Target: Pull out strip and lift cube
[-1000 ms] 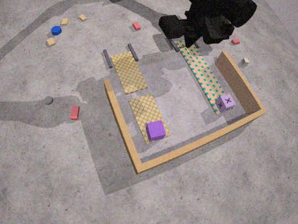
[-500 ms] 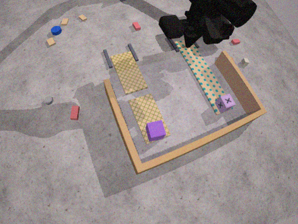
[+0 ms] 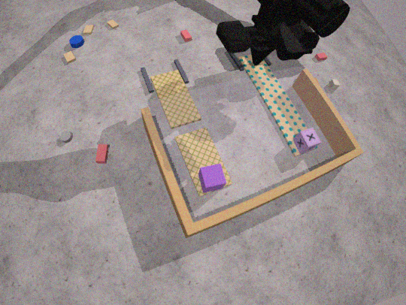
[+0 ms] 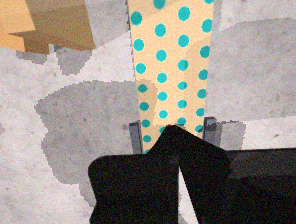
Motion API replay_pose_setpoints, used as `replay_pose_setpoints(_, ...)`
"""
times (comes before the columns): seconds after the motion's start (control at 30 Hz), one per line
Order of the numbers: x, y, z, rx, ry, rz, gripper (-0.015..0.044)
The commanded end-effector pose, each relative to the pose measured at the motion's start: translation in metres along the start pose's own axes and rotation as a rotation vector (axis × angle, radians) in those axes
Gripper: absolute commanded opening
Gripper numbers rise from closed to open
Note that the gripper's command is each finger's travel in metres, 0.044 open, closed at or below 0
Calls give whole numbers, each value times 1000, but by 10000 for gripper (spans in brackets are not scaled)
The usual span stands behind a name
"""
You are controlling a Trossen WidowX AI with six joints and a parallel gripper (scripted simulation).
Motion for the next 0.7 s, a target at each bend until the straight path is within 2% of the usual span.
replay_pose_setpoints(0.0, 0, -1, -3, -2, 2, -1, 0)
replay_pose_setpoints(0.67, 0, -1, -5, -2, 2, -1, 0)
Point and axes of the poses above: the point midway between the two fingers, 35 mm back from their tips, its own z axis back along the fingers, its own y axis across the jaws, x = y × z, the point moved 5 cm from there along z, back along the fingers, and after that the axes turned 2 degrees about z, right-handed, at the moved point
